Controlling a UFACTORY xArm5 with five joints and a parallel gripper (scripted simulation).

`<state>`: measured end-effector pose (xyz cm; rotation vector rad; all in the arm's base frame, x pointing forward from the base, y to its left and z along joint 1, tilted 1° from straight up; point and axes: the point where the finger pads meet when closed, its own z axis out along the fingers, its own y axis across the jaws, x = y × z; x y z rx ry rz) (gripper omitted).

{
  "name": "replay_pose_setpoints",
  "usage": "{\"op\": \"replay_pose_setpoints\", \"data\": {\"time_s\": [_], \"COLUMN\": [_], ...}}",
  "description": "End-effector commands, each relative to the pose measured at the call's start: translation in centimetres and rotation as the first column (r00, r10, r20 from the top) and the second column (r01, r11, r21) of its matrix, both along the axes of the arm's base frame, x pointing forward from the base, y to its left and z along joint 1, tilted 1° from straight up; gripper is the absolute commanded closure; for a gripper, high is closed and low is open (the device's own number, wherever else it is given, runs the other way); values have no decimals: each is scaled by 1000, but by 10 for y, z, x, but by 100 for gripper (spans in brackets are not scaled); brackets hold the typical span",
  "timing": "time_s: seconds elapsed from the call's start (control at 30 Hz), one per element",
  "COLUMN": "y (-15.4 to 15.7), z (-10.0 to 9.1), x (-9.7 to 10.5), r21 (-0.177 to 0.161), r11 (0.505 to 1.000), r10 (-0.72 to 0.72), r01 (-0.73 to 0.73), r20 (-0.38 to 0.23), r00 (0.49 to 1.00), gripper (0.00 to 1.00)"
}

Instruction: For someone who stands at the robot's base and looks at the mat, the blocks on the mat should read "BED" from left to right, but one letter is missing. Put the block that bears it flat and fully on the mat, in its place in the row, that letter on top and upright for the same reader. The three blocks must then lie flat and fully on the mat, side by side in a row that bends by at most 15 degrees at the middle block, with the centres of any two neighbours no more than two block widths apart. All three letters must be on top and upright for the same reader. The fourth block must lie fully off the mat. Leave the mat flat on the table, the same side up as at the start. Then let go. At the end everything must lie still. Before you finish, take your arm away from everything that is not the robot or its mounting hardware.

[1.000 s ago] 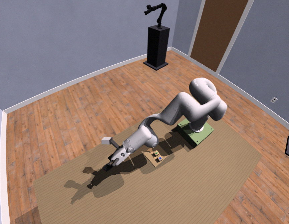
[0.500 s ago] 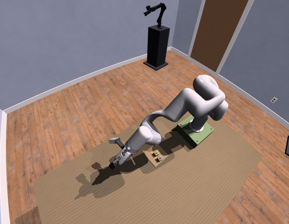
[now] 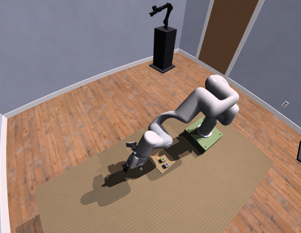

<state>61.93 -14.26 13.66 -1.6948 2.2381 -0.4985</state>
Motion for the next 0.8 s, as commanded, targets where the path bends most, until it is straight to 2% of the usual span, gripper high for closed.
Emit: {"op": "replay_pose_setpoints", "data": {"time_s": [0.0, 0.17, 0.23, 0.27, 0.37, 0.53, 0.73, 0.77], "y": [6, 14, 14, 18, 22, 30, 40, 40], "z": [-4, -10, -10, -13, -15, -17, -17, -17], "x": [-18, -43, -43, -57, -71, -98, -133, -133], "r21": [58, 104, 104, 119, 126, 121, 81, 81], "r11": [993, 969, 969, 949, 926, 870, 785, 785], "r10": [-96, -204, -204, -262, -313, -410, -516, -516], "r01": [100, 223, 223, 293, 355, 478, 614, 614], "r20": [-74, -166, -166, -220, -267, -360, -461, -461], "r00": [993, 965, 965, 940, 911, 838, 722, 722], "gripper": [0, 0, 0, 0, 0, 0, 0, 0]}}
